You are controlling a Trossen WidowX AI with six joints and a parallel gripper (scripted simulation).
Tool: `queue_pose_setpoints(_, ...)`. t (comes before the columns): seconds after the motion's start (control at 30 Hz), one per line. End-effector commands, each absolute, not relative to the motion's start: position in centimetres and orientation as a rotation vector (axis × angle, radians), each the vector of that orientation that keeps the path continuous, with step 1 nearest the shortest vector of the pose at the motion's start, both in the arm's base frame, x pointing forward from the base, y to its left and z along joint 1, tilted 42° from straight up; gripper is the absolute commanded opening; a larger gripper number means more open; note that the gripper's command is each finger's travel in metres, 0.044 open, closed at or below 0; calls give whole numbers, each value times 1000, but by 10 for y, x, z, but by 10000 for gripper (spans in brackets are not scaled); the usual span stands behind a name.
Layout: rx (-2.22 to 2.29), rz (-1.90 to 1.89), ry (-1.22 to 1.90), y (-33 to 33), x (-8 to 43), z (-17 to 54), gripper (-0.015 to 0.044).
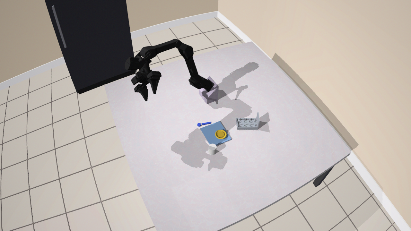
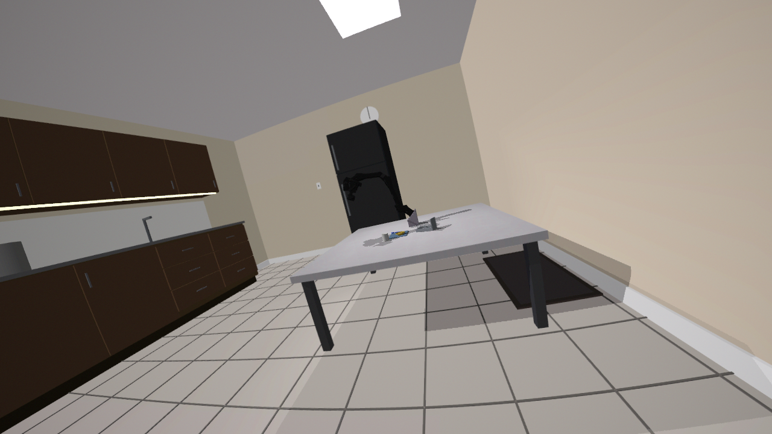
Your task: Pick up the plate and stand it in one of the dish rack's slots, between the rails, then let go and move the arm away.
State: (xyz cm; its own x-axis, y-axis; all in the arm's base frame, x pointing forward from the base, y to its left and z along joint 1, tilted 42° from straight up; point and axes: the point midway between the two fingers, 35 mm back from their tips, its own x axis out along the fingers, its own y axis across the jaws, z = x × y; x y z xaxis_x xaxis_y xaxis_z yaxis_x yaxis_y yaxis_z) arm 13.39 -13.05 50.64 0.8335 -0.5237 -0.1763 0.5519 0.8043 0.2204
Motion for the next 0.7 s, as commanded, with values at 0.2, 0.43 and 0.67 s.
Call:
queue_pose_setpoints(0.2,408,-601,264,-186,161,455,400)
queue_pose_setpoints(0.43,472,-618,410,-212,189,410,400)
queue_pose_setpoints(0.67,502,-627,556,-224,219,365,400)
